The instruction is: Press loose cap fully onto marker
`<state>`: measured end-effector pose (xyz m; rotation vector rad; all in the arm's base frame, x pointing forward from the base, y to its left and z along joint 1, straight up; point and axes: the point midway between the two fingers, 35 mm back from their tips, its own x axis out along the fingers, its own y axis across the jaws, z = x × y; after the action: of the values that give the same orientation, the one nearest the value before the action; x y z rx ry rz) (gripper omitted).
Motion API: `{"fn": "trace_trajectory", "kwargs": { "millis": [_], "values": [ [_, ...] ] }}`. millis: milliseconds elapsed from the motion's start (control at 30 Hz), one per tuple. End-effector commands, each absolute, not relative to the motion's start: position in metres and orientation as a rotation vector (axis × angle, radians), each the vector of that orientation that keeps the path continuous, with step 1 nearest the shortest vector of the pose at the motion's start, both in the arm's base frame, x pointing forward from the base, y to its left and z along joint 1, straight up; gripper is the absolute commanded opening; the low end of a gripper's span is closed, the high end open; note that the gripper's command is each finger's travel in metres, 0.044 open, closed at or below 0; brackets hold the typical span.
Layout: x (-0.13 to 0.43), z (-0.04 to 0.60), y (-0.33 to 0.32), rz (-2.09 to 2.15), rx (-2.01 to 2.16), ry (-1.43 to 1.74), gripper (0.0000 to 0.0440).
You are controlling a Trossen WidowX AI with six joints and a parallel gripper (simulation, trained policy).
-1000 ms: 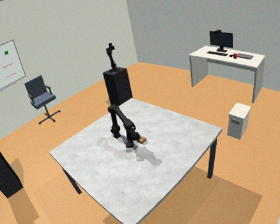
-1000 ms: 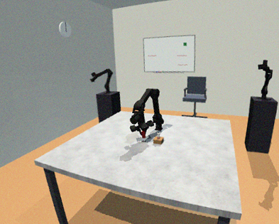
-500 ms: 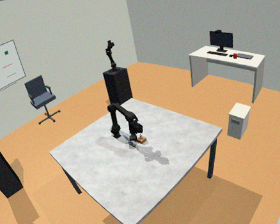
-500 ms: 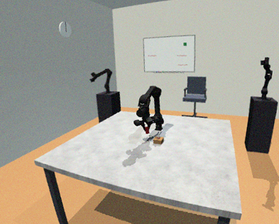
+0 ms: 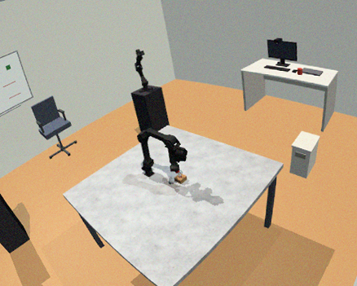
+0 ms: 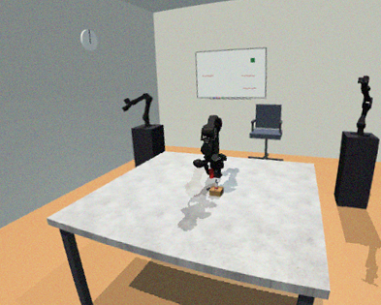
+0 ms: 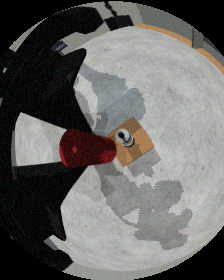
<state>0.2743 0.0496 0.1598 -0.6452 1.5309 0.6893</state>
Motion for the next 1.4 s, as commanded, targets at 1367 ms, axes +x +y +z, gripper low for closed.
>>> {"fn": "trace_trajectory", "kwargs": {
  "millis": [1367],
  "values": [
    [0.264,0.106,0.073,0.771,-0.67,1.595,0.0005]
  ]
}}
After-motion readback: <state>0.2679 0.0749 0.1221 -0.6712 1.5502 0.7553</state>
